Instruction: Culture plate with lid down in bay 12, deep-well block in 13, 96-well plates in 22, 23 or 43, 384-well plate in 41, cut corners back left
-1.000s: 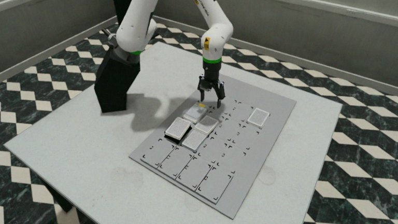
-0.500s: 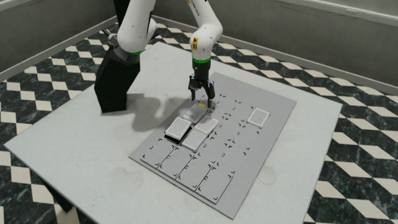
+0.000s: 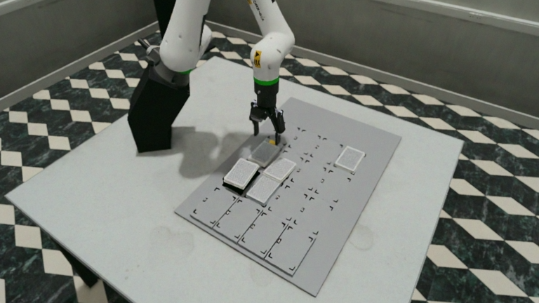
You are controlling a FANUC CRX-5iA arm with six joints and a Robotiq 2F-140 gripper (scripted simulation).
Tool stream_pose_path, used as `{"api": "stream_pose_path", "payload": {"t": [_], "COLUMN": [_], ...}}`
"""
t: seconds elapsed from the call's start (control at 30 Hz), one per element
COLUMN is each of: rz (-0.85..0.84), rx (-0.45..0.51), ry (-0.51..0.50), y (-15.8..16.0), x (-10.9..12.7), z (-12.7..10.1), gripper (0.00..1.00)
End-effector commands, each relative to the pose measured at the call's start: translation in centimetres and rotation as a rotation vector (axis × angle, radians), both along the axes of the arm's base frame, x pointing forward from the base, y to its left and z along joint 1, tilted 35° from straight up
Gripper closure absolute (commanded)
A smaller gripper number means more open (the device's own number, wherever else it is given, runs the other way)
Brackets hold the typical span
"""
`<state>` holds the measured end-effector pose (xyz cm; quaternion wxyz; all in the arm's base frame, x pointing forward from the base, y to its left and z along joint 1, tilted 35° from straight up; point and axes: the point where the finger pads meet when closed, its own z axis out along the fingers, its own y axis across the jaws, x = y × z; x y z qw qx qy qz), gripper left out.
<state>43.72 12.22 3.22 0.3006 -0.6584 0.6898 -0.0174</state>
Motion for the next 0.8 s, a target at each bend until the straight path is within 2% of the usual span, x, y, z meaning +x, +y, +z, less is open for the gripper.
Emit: {"api": "stream_pose_path", "payload": {"t": [0.0,0.77], "rz": [0.0,0.0], "rx": [0.0,0.0], "ry": [-0.001,-0.001], "y": [0.1,1.1], "x": [0.1,1.4], "z": [-0.2,-2.5], "gripper": [0.3,0.3]}}
